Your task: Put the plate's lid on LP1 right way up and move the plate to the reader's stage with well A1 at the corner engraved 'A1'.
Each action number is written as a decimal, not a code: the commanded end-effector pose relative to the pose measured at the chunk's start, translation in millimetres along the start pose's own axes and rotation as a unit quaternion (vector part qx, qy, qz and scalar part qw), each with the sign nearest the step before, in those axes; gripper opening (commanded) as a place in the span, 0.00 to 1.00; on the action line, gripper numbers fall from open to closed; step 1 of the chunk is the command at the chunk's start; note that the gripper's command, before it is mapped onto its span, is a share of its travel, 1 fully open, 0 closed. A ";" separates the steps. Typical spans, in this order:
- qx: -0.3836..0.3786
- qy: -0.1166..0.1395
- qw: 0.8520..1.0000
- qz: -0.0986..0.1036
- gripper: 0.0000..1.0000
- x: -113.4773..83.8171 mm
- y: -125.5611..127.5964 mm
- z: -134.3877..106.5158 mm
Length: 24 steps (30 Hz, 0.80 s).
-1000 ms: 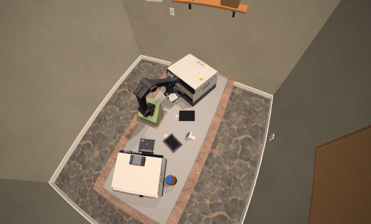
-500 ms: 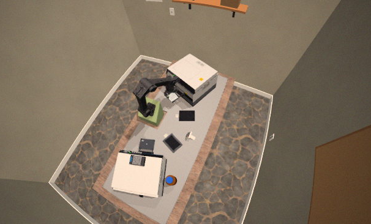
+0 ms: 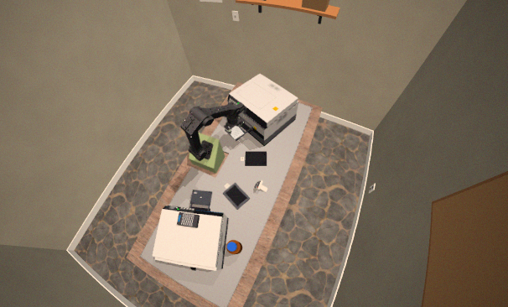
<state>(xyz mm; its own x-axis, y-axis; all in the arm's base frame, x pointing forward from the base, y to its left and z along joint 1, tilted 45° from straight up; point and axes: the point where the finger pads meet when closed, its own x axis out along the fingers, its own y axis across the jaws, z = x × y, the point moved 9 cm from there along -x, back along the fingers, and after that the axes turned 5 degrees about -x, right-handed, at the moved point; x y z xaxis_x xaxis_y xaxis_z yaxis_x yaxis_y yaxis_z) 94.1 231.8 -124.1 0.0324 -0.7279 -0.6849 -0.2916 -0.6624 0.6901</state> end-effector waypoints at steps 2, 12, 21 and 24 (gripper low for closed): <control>0.009 -0.001 1.000 -0.024 1.00 -23.3 -14.0 -0.9; 0.012 -0.003 1.000 -0.020 1.00 -23.3 -18.8 -0.5; 0.007 0.001 1.000 -0.027 1.00 -35.0 -16.6 2.4; 0.010 0.001 0.999 -0.033 1.00 -38.1 -19.5 2.9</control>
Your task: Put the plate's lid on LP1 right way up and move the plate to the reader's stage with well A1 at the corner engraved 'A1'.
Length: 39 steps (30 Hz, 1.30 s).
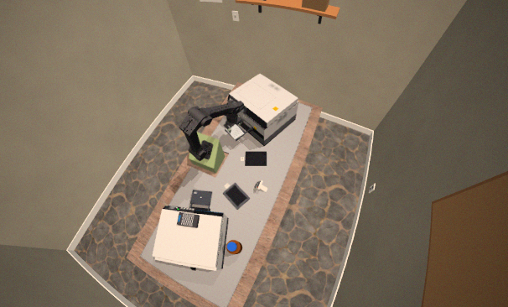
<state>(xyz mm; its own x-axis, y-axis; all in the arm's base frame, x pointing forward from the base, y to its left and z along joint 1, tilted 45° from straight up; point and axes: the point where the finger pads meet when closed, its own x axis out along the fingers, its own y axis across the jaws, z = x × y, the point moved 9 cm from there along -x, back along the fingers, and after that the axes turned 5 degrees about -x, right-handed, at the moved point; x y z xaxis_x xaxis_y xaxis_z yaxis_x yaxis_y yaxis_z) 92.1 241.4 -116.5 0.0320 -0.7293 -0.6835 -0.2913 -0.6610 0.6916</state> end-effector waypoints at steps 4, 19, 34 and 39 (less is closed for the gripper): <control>0.013 -0.003 1.000 -0.025 1.00 -22.2 -19.5 -1.2; 0.011 0.000 1.000 -0.021 1.00 -62.3 -14.8 1.4; 0.011 0.000 1.000 -0.028 1.00 -103.6 -13.1 2.1; 0.012 0.000 1.000 -0.017 1.00 -88.0 -11.5 -1.5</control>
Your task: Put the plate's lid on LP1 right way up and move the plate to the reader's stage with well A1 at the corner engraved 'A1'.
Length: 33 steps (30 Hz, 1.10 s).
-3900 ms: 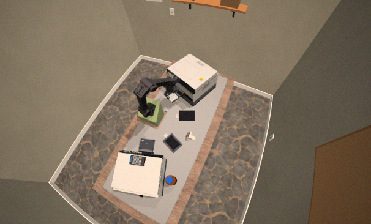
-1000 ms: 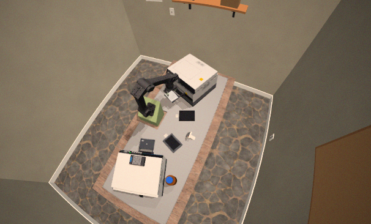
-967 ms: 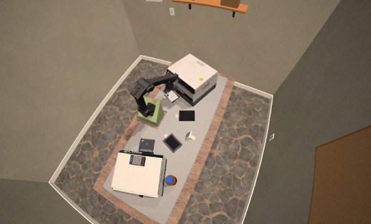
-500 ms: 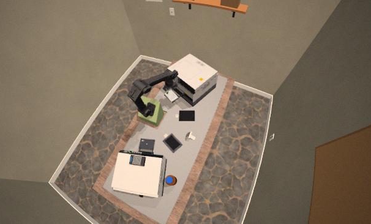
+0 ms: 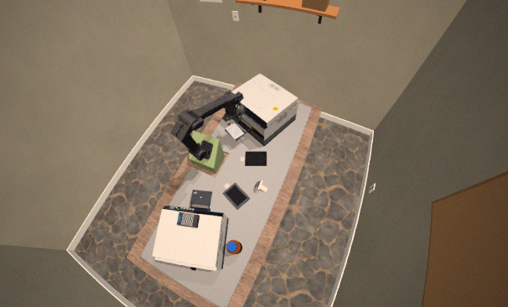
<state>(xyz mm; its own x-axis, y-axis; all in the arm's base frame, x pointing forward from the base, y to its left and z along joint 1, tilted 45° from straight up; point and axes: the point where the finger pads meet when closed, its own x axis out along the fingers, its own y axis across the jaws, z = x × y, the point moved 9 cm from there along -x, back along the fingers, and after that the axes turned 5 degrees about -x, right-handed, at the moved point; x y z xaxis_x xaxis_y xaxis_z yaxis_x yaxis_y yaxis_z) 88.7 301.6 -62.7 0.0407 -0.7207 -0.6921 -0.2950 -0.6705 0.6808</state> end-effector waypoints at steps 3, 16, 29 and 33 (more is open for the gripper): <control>0.006 -0.003 1.000 -0.006 1.00 -2.2 -9.1 -2.4; 0.021 -0.007 1.000 -0.018 1.00 -3.4 5.7 -2.5; 0.055 0.000 0.998 -0.007 1.00 -2.8 -0.6 0.0; 0.057 -0.007 0.998 -0.017 1.00 -10.4 -5.1 -5.3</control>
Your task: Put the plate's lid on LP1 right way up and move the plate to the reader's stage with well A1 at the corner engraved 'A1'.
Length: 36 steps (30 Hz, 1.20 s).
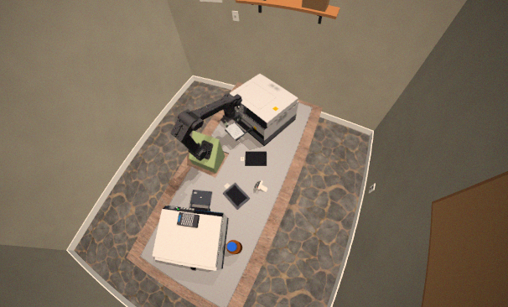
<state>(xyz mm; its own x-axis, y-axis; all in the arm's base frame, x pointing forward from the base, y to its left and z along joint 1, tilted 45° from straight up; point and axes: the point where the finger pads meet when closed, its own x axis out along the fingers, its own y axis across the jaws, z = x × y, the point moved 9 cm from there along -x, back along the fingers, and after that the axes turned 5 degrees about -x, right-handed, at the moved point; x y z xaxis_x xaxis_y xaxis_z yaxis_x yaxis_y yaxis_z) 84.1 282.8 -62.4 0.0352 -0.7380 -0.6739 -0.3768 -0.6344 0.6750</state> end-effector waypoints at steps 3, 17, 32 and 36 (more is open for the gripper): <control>0.013 -0.010 0.999 -0.033 1.00 -25.2 -19.2 -4.4; 0.002 -0.006 1.000 -0.017 1.00 -3.9 -10.8 -1.9; 0.008 -0.004 1.000 -0.029 1.00 -4.6 -16.6 1.9; 0.002 -0.002 0.999 -0.033 1.00 -6.2 -18.6 4.3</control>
<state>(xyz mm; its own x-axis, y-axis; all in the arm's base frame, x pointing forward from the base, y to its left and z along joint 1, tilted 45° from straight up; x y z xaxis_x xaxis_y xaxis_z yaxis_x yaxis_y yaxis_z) 86.7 280.9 -69.7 0.0347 -0.7269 -0.6859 -0.3810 -0.6441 0.6633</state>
